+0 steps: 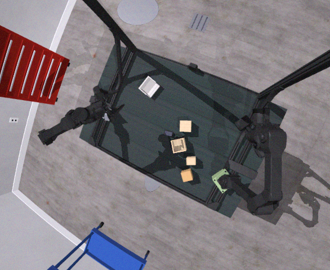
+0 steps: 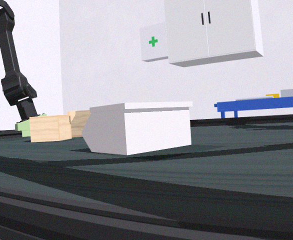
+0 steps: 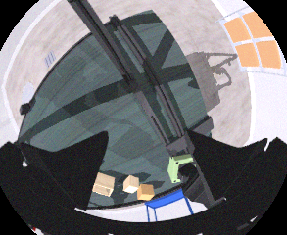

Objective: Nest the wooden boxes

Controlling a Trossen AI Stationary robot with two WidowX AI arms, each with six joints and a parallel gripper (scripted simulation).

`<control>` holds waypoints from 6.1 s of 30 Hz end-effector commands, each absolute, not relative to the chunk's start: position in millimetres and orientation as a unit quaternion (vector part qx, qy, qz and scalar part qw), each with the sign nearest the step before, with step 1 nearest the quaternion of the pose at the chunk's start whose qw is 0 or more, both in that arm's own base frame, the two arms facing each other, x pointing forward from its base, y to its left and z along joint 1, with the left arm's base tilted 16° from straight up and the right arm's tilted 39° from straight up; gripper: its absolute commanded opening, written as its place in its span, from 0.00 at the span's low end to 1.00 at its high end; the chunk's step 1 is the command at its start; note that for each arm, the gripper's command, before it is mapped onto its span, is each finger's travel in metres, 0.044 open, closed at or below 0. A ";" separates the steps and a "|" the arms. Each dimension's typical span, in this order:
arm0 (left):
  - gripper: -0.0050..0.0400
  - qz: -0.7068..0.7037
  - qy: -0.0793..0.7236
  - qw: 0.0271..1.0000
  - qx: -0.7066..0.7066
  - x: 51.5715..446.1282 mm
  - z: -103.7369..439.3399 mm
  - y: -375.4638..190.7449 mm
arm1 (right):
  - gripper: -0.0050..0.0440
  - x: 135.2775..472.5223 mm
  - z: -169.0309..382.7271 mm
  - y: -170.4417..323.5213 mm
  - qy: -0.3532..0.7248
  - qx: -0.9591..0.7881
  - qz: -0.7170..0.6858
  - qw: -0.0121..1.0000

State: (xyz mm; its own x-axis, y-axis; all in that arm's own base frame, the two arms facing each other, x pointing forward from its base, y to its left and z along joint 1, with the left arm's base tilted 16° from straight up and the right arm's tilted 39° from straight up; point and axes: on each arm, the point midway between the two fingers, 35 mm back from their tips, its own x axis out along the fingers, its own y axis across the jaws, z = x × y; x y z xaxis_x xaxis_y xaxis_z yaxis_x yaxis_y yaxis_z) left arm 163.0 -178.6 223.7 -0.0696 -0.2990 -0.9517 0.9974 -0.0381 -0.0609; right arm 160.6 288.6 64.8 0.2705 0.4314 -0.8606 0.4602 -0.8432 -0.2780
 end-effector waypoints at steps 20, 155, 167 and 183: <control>1.00 -0.570 0.420 0.582 0.400 176.1 221.6 -177.4 | 0.92 167.0 60.2 283.8 0.216 0.798 -0.562 -0.034; 1.00 -0.357 0.352 0.865 0.019 393.8 40.6 0.5 | 0.92 262.0 19.1 142.7 -0.666 0.237 0.237 -0.666; 1.00 -0.357 0.352 0.865 0.019 395.1 27.3 -2.9 | 0.92 262.0 19.1 142.7 -0.666 0.237 0.237 -0.666; 1.00 -0.356 0.352 0.865 0.019 395.9 5.2 -9.0 | 0.92 262.0 19.1 142.7 -0.666 0.237 0.237 -0.666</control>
